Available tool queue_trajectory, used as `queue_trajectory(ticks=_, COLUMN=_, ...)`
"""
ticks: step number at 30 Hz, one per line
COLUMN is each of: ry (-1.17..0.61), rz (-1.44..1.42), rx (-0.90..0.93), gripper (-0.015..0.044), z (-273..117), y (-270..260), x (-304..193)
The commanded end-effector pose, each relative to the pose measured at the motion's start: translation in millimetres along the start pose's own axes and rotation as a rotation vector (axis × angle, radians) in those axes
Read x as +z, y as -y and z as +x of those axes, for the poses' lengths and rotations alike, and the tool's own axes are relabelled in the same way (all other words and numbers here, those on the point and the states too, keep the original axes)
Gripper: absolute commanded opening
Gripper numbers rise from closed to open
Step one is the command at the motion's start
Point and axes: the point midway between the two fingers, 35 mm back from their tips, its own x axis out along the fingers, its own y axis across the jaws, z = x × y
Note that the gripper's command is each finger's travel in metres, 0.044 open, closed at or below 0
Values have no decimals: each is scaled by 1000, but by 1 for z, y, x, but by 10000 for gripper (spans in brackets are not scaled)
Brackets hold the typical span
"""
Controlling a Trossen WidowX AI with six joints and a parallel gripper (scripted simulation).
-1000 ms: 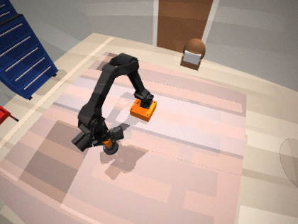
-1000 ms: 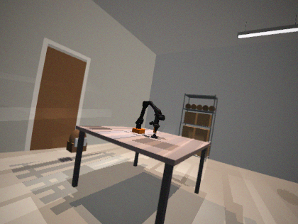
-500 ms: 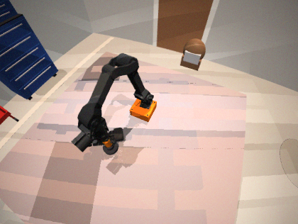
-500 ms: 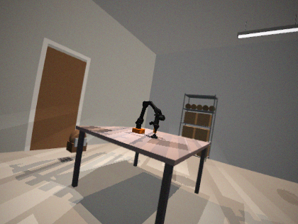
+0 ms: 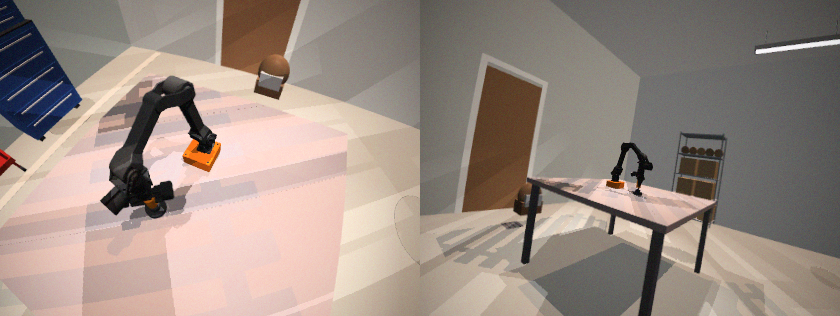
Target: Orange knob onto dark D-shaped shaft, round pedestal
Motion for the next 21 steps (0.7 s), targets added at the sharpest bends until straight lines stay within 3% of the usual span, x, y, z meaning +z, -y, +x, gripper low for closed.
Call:
queue_trajectory(ticks=1, ry=0, rz=-9, rx=4, gripper=0, z=1, y=-1, x=0)
queue_trajectory(ticks=21, ry=0, rz=-52, rx=4, gripper=0, z=1, y=-1, x=0)
